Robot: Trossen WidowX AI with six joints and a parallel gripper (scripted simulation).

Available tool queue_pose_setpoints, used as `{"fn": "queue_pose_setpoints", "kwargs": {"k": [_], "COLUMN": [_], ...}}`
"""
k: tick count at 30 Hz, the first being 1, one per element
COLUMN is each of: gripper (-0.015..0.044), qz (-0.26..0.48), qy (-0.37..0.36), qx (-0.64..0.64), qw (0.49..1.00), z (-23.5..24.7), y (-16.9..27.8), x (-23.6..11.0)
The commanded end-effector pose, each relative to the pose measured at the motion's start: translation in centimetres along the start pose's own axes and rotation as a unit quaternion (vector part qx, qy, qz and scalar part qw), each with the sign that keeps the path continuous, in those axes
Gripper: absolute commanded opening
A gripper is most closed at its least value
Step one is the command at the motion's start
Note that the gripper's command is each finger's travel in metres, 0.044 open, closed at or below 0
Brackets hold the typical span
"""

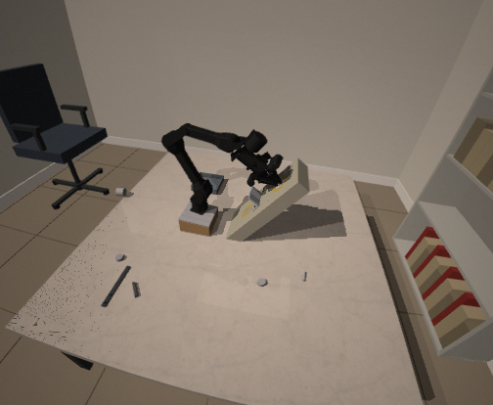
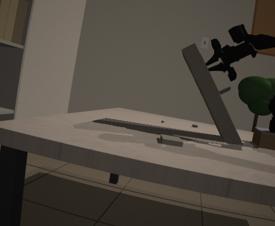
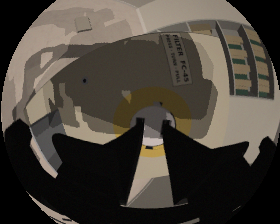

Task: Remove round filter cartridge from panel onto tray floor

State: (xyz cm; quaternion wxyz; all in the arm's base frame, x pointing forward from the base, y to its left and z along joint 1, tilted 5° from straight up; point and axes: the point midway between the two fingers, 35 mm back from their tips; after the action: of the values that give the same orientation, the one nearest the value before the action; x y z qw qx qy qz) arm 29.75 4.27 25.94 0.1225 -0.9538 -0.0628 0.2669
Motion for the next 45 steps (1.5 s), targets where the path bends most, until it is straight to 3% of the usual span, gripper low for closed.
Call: {"fn": "queue_pose_setpoints", "kwargs": {"k": [1, 29, 38, 40, 45], "gripper": [0.0095, 0.0095, 0.0035, 0.0, 0.0], "qz": [0.002, 0.002, 0.001, 0.001, 0.001], "qy": [0.0, 0.0, 0.0, 0.0, 0.0], "qx": [0.002, 0.002, 0.0, 0.0, 0.033], "qw": [1.0, 1.0, 1.0, 1.0, 0.999], "z": [0.03, 0.02, 0.03, 0.03, 0.03], "y": [0.07, 0.07, 0.04, 0.04, 0.05], "x": [0.43, 1.35, 0.95, 0.95, 1.15]}}
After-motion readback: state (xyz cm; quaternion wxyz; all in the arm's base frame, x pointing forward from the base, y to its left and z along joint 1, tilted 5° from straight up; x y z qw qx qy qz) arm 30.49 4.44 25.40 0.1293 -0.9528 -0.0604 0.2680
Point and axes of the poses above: the point midway between the two fingers, 35 mm back from their tips, its own x axis out along the fingers, its own z axis across the jaws, y = z × x, and after that the axes turned 2 degrees about -x, right-handed
